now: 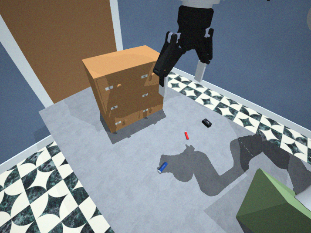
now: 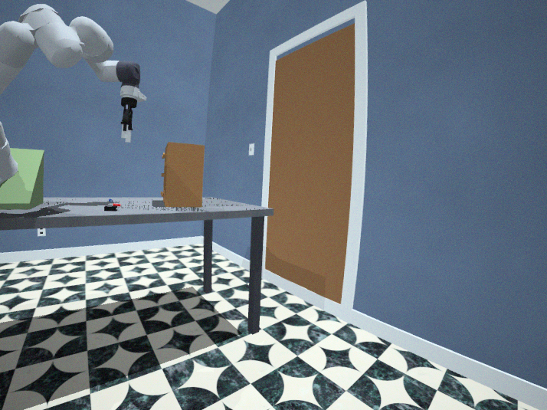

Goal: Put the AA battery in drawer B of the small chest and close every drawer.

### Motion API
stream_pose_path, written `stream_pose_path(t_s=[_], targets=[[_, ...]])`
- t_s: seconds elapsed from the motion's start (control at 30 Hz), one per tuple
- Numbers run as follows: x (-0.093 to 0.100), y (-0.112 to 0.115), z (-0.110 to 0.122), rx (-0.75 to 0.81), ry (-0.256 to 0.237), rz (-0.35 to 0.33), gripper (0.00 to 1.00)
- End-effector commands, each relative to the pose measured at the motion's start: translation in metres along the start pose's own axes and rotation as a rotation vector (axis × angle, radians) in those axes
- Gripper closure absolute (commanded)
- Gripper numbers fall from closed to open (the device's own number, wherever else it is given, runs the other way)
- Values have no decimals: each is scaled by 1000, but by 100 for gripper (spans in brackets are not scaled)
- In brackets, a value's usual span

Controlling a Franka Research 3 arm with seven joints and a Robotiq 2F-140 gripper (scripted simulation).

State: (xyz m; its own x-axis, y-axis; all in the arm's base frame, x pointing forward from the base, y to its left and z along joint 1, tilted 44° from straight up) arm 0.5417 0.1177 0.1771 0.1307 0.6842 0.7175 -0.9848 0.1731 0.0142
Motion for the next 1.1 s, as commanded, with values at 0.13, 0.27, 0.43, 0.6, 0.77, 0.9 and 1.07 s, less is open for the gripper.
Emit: stream_pose_path(t_s=[0.13, 0.27, 0.43, 0.6, 0.77, 0.9, 1.07], targets=[[0, 0, 0, 0, 0, 0, 0], [0, 0, 0, 0, 0, 0, 0], [0, 0, 0, 0, 0, 0, 0], [0, 0, 0, 0, 0, 0, 0], [-5, -5, -14, 1, 0, 0, 0], [-17, -16, -43, 3, 0, -1, 0], [-36, -34, -92, 7, 0, -2, 0]])
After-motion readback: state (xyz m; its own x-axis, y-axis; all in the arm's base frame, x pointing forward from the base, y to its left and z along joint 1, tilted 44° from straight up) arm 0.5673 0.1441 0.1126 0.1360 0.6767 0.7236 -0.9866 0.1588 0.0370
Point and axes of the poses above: the point where the finger pads meet when closed, its own x axis back along the fingers, its own z axis across the jaws, y = z × x, the point moved 10 cm from there along x, back along the fingers, and after that the axes turned 12 degrees about x, right-handed, at the moved point
